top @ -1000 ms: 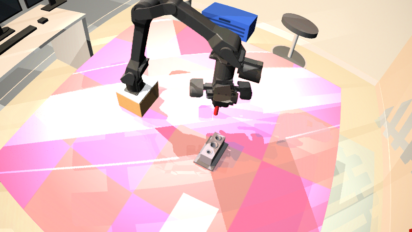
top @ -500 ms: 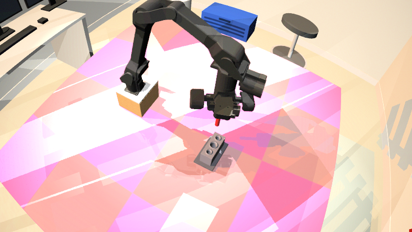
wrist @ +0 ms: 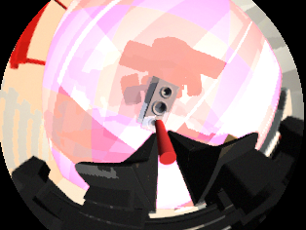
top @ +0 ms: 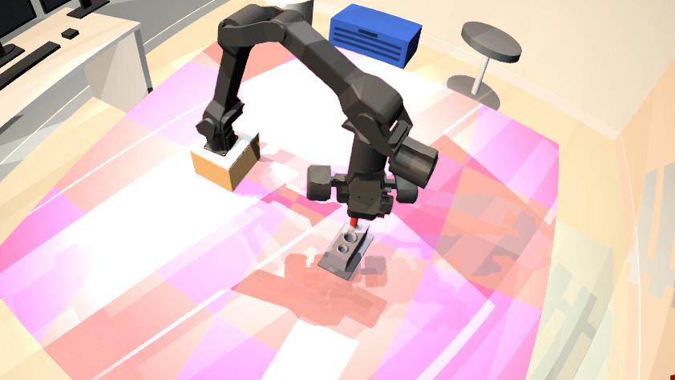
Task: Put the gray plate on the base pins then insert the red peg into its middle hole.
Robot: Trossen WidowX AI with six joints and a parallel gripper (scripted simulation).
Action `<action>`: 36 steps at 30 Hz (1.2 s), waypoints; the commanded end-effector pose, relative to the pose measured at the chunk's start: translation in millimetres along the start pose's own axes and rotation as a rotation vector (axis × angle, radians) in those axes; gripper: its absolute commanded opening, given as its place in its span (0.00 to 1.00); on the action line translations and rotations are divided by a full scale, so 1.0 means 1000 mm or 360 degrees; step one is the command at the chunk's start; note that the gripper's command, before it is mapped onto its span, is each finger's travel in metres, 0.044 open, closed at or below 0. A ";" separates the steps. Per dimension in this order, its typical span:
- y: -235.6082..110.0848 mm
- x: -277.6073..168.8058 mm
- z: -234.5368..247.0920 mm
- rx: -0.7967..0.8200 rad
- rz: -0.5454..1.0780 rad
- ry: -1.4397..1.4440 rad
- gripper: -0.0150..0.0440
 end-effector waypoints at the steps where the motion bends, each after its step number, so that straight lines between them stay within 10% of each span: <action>1: -0.001 0.016 -0.002 0.0007 -0.0002 -0.0009 0.25; 36: -0.001 0.024 -0.006 0.0006 -0.0006 -0.0005 0.25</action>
Point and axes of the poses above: the point midway between the two fingers, 35 mm back from their tips, its own y axis out along the fingers, its own z axis across the jaws, x = y × z, the point moved 1 cm from there along -y, back along the fingers, and after that the axes turned 1 degree about y, right-handed, at the moved point
